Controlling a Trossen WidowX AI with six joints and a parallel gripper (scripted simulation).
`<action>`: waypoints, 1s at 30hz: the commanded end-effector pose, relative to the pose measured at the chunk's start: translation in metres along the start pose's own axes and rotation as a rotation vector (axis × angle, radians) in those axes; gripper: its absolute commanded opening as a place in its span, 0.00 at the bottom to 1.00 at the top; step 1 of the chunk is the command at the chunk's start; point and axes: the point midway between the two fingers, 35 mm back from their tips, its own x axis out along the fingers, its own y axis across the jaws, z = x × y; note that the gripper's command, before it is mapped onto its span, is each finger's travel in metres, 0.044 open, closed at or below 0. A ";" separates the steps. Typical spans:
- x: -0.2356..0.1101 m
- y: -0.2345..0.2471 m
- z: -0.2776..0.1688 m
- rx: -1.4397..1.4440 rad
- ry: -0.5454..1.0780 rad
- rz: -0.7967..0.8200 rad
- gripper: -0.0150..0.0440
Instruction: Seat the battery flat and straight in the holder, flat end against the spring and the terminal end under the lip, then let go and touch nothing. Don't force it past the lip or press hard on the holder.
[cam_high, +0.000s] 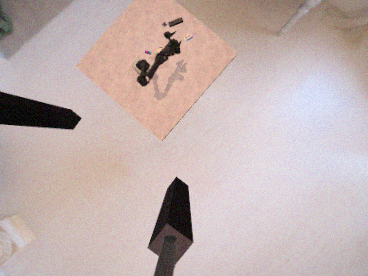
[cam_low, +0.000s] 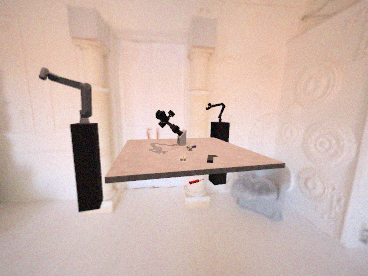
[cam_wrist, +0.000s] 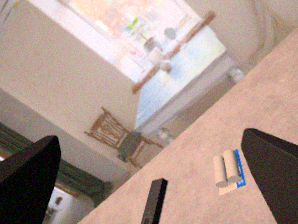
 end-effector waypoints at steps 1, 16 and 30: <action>0.002 0.001 -0.003 0.012 0.012 0.000 0.89; 0.013 0.061 -0.262 0.590 0.884 -0.497 0.67; -0.106 0.043 -0.393 0.328 0.825 -1.292 0.67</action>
